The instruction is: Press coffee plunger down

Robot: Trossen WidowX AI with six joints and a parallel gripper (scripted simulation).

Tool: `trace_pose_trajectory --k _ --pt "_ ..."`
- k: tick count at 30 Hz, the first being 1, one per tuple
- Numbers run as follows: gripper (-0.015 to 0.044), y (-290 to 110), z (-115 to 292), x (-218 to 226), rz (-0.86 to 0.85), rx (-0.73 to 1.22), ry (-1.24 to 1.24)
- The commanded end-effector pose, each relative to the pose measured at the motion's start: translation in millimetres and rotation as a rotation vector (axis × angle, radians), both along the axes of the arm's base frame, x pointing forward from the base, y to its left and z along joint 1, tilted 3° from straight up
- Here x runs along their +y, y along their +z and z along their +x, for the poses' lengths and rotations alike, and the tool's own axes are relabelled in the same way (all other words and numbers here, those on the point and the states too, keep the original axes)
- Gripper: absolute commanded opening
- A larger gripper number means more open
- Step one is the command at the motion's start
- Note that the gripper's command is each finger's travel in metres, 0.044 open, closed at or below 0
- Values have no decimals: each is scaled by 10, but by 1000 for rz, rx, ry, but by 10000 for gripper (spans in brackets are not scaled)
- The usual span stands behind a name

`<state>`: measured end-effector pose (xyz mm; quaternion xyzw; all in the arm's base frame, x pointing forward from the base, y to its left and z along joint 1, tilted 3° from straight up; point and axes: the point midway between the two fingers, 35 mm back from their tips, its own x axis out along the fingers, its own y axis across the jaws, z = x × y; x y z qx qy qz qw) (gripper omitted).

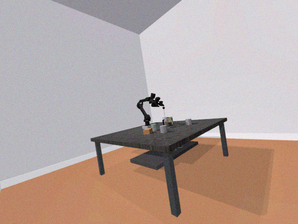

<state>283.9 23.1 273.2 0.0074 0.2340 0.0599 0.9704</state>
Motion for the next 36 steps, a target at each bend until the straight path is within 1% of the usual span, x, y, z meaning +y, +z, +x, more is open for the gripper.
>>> trace_pose_trajectory --k 1,26,36 --pt "440 -40 22 1 -8 0 0" --pt "440 -210 343 48 -8 -4 2" --pt "177 -210 343 48 -8 -4 2"
